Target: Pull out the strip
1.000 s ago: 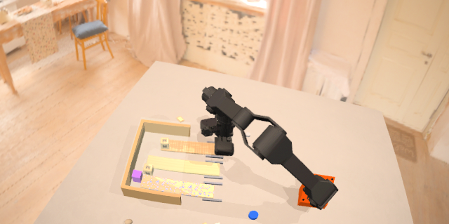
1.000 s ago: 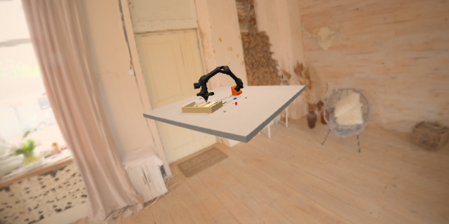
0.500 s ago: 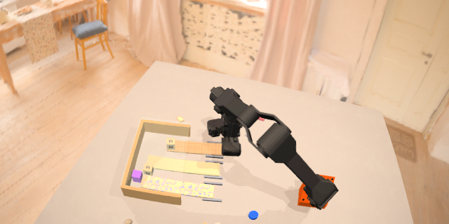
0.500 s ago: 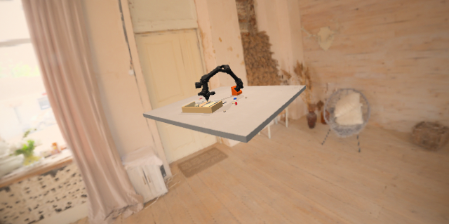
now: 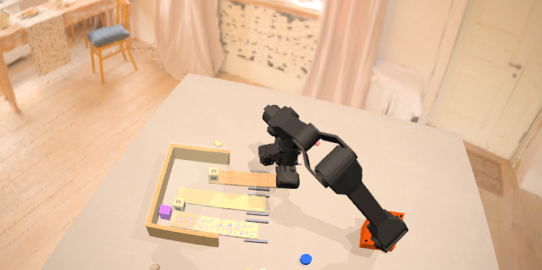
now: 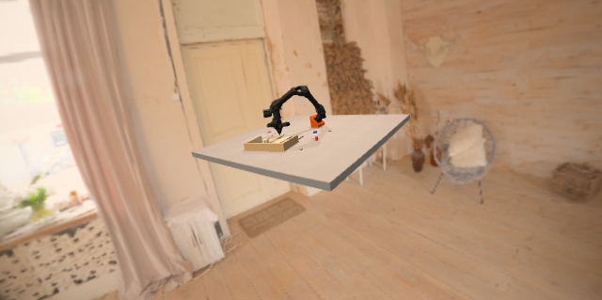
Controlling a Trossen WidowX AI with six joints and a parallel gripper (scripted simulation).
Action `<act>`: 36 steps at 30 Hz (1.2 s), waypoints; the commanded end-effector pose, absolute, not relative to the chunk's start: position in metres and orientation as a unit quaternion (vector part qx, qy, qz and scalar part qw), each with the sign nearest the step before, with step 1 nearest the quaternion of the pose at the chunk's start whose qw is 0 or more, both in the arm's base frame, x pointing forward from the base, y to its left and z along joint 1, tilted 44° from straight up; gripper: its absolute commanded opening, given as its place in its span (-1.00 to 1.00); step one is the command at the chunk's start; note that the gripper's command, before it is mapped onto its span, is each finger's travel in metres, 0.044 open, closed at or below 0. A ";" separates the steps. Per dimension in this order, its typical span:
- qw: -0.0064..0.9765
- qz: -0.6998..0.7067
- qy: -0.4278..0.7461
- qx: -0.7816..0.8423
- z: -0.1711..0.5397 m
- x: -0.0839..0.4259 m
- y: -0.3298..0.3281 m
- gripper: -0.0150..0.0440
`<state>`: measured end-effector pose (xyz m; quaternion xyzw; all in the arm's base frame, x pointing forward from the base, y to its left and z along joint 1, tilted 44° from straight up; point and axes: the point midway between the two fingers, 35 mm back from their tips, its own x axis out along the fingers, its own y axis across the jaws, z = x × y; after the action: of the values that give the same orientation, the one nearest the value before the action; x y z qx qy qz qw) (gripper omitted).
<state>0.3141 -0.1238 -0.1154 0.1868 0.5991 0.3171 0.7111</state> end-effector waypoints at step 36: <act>0.701 0.320 0.609 0.187 -0.131 0.248 -0.126 -0.49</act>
<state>0.2586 -0.1318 -0.1269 0.1852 0.6015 0.3139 0.7109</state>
